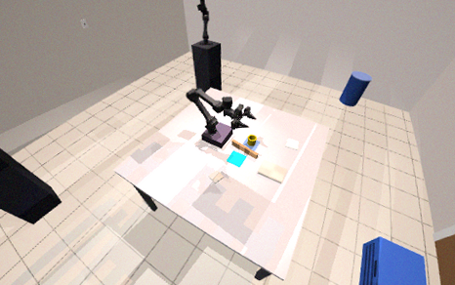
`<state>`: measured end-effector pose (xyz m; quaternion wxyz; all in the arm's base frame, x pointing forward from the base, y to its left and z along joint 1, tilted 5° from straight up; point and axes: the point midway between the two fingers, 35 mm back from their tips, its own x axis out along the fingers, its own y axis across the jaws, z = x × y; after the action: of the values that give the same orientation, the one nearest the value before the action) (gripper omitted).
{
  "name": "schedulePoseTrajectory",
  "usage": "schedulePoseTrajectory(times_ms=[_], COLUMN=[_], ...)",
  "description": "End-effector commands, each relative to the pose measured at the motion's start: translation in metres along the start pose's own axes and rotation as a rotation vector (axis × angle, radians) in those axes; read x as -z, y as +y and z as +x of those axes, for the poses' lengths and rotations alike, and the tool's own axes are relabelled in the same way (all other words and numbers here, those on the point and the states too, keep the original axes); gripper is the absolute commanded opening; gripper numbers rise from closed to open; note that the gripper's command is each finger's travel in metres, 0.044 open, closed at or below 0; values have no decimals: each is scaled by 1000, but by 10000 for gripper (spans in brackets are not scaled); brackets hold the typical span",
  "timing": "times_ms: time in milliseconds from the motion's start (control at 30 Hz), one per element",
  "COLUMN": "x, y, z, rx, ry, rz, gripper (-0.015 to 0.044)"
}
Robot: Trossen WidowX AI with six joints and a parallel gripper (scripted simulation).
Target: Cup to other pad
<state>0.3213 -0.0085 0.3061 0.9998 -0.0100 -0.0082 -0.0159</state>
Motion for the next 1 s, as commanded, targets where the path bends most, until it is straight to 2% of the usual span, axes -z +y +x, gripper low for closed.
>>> schedulePoseTrajectory(times_ms=[0, 67, 267, 467, 667, 767, 967], x=[3, 23, 122, 188, 233, 242, 242], y=[1, 11, 63, 96, 117, 121, 121], z=[2, 12, 27, 3, -38, -51, -51], rx=[-3, -25, 34, 266, 632, 757, 758], ry=[14, 129, 678, 1070, 1352, 1405, 1405], rz=[12, 110, 488, 663, 706, 694, 693], gripper=[374, 321, 167, 167, 167, 167, 167])
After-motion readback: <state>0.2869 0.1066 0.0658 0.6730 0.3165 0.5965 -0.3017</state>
